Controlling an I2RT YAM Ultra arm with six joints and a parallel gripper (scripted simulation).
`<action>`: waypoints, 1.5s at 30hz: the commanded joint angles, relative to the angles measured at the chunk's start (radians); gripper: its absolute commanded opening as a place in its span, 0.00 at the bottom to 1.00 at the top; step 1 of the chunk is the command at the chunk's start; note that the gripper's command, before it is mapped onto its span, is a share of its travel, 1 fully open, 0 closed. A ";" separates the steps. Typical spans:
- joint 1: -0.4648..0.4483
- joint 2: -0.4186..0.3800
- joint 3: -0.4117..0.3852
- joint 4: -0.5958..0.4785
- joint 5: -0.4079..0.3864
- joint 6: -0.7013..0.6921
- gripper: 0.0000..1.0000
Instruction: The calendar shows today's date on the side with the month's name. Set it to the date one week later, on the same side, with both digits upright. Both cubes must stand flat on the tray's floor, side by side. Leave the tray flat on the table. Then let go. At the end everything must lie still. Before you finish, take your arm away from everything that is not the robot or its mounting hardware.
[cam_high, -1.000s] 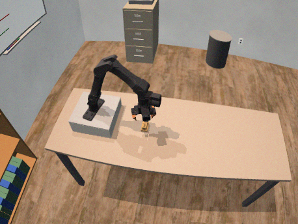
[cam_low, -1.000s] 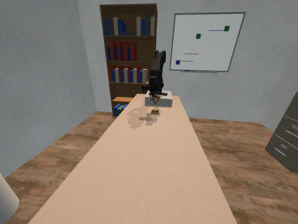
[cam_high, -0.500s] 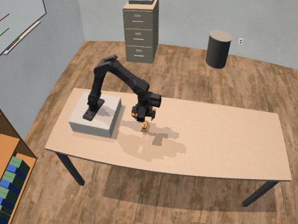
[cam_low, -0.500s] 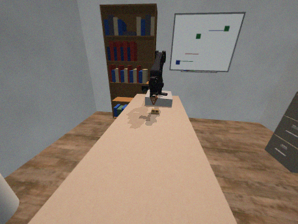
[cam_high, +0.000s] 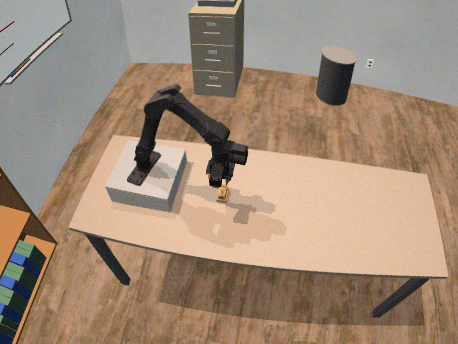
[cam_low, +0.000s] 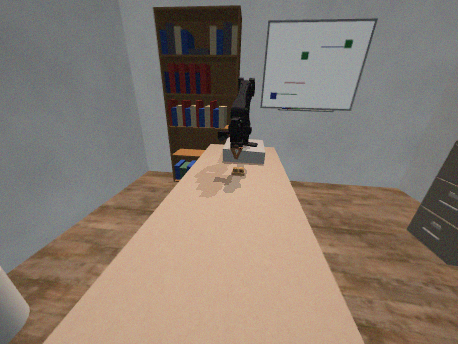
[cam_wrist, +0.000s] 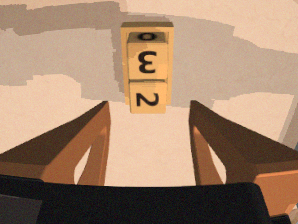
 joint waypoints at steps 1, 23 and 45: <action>0.000 -0.006 0.003 0.001 0.001 0.001 0.45; 0.000 -0.006 0.003 0.001 0.001 0.001 0.45; 0.002 0.018 -0.018 0.044 0.002 0.000 0.45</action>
